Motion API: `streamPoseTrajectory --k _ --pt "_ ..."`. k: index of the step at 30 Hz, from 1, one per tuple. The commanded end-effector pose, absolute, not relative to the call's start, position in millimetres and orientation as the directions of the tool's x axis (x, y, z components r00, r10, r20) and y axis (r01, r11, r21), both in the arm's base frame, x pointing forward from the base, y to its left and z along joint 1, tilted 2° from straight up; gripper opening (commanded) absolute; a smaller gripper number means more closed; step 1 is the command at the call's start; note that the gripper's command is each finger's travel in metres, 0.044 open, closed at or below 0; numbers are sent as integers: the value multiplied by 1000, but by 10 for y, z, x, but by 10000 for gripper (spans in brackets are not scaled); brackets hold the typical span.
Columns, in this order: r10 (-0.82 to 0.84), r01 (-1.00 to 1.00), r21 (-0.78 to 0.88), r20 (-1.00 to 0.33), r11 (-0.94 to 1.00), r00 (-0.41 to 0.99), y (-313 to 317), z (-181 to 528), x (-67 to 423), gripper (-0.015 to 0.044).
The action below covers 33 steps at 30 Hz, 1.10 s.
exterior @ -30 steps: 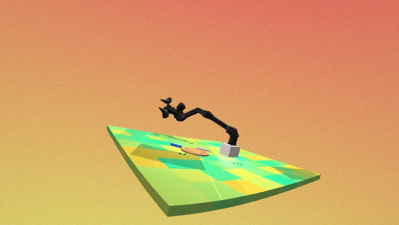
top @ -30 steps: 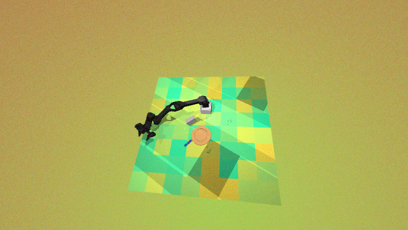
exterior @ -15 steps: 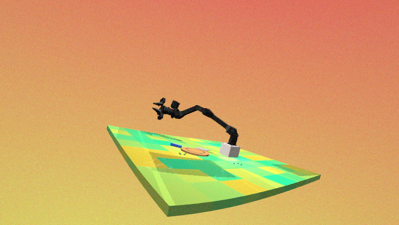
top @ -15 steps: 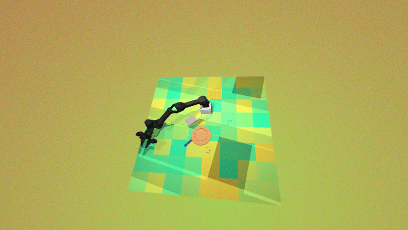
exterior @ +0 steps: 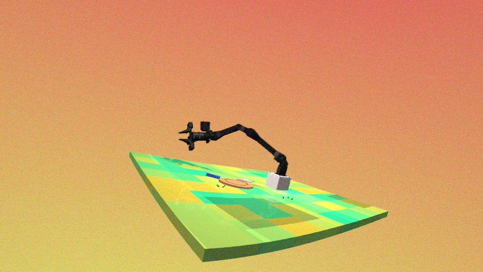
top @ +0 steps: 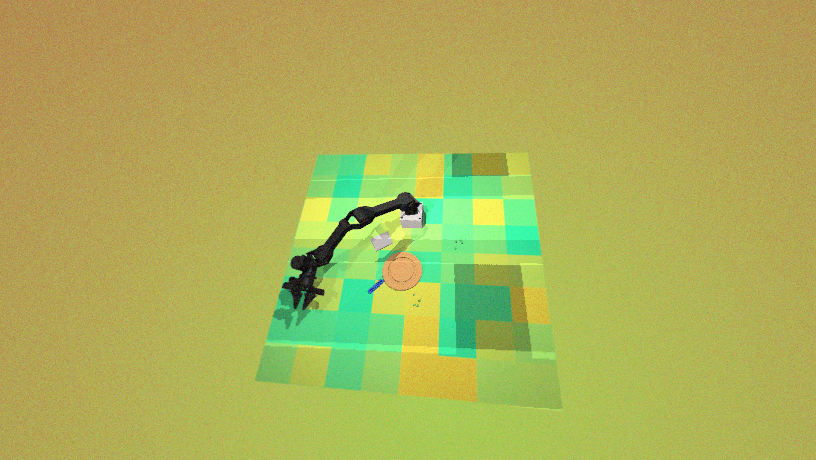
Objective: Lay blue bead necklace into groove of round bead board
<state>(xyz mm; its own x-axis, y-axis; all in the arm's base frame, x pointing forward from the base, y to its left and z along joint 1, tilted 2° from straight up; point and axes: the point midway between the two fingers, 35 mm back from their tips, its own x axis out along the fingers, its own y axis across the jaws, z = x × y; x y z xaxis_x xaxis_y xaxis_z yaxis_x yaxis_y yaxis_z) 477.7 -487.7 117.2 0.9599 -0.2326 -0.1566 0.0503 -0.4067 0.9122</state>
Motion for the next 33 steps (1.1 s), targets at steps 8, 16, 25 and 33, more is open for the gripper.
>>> streamPoseTrajectory --k 8,16,25,33 --pt "-219 352 867 -442 -353 870 -4378 739 4975 200" --pt "-174 581 764 -635 -280 753 -3953 432 4956 200" --pt "-104 808 573 -820 -139 563 -3421 159 4784 200" --pt "-41 937 347 -936 44 349 -2937 17 4507 200"
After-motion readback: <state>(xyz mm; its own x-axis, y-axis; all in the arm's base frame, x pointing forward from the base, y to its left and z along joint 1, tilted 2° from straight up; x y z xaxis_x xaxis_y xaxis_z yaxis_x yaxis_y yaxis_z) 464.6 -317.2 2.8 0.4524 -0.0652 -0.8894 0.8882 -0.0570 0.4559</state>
